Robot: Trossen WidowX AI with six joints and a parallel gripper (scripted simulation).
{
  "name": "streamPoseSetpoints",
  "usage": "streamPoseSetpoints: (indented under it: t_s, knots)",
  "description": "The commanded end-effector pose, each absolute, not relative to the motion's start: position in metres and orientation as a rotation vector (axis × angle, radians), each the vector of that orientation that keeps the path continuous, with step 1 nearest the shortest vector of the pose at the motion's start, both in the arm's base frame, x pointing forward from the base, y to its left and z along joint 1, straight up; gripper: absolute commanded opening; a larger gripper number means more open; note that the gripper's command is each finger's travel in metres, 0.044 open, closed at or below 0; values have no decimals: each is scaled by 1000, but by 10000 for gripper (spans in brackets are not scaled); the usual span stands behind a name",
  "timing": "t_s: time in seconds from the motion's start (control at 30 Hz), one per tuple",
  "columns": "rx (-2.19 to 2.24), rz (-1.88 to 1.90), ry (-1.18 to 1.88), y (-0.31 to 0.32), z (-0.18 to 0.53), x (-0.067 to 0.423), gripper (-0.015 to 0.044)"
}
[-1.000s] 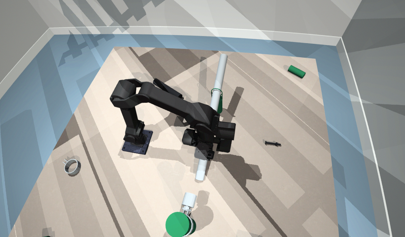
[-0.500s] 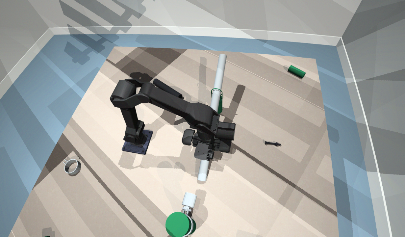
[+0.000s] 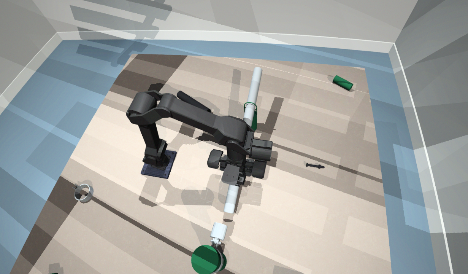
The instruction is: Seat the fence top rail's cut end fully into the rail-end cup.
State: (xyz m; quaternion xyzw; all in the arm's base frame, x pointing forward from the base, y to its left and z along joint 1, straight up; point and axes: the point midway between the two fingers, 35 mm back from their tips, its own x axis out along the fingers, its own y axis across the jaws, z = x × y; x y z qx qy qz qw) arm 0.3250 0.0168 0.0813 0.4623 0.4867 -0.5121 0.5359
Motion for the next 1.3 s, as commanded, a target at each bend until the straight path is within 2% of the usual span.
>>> streamPoseSetpoints:
  t_s: [0.0,0.17,1.27]
  knots:
    - [1048,-1246,1060,-1,111,327,0]
    - [988,-1282,994,-15,130,325,0]
    - [991,-1288,1016,-14,127,325,0]
